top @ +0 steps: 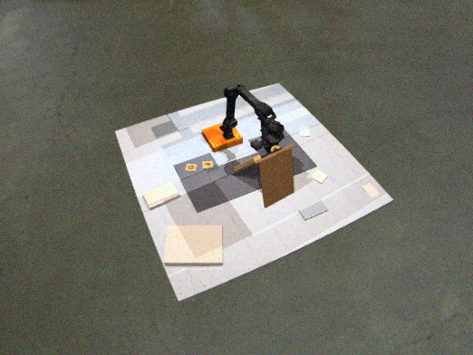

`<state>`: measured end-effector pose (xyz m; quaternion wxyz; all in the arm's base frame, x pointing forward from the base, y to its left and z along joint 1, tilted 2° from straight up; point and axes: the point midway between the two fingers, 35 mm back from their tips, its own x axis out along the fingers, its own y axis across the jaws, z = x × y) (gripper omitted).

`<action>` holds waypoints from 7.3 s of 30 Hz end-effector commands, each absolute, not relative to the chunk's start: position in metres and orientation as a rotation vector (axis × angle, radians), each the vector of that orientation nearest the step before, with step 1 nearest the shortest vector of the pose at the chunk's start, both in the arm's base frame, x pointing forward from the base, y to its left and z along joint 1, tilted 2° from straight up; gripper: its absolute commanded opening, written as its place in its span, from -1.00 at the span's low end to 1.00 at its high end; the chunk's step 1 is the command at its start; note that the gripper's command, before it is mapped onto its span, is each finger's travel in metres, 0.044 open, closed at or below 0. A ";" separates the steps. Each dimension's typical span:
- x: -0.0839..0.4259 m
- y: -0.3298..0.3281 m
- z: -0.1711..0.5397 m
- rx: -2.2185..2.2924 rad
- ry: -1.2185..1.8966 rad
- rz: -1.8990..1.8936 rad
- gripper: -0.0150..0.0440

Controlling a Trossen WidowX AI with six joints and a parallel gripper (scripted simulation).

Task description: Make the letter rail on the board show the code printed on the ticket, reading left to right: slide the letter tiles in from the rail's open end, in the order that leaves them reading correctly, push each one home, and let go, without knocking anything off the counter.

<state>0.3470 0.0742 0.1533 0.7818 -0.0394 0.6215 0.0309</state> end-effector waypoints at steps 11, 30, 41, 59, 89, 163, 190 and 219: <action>0.328 0.072 0.166 -0.084 1.343 0.061 -0.49; 0.291 0.037 0.239 -0.810 0.934 0.787 0.75; 0.249 0.020 0.292 -1.423 0.414 1.031 1.00; 0.244 0.019 0.297 -1.497 0.352 1.042 1.00; 0.279 0.115 0.182 -0.208 1.238 0.579 0.66; 0.207 0.226 -0.001 0.811 1.410 -0.831 0.66; 0.206 0.226 -0.013 0.811 1.410 -0.831 0.32; 0.202 0.225 -0.001 0.811 1.410 -0.831 -0.49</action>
